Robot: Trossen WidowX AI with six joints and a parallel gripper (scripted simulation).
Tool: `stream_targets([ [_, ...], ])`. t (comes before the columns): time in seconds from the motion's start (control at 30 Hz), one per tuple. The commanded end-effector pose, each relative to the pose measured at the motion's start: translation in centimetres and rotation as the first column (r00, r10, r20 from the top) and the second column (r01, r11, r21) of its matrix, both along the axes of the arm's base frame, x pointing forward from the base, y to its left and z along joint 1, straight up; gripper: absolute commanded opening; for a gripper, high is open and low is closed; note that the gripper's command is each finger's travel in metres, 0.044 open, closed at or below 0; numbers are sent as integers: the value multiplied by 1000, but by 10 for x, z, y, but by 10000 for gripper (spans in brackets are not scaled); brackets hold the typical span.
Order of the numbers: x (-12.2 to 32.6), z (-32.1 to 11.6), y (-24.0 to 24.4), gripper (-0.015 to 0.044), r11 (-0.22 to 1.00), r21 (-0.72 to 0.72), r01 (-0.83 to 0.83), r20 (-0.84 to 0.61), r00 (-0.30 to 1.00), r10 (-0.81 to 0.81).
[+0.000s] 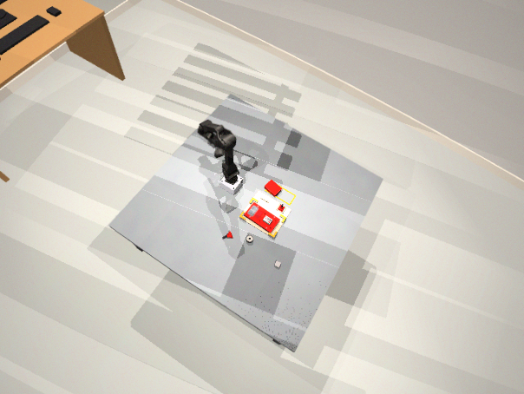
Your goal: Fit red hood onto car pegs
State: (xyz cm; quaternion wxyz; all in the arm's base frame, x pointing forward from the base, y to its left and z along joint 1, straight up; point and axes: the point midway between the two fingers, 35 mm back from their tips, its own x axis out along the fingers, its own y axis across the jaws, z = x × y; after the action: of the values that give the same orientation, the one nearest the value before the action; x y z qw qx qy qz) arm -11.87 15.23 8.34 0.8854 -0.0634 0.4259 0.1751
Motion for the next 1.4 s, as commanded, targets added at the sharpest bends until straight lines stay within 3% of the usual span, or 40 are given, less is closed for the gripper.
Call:
stream_targets([
  [0.0, 1, 0, 1, 26, 1000, -1, 3, -1, 1000, -3],
  [0.53, 61, -5, 36, 440, 957, -140, 252, -77, 961, -265],
  [1.37, 177, -20, 57, 440, 849, -334, 410, -254, 828, -500],
])
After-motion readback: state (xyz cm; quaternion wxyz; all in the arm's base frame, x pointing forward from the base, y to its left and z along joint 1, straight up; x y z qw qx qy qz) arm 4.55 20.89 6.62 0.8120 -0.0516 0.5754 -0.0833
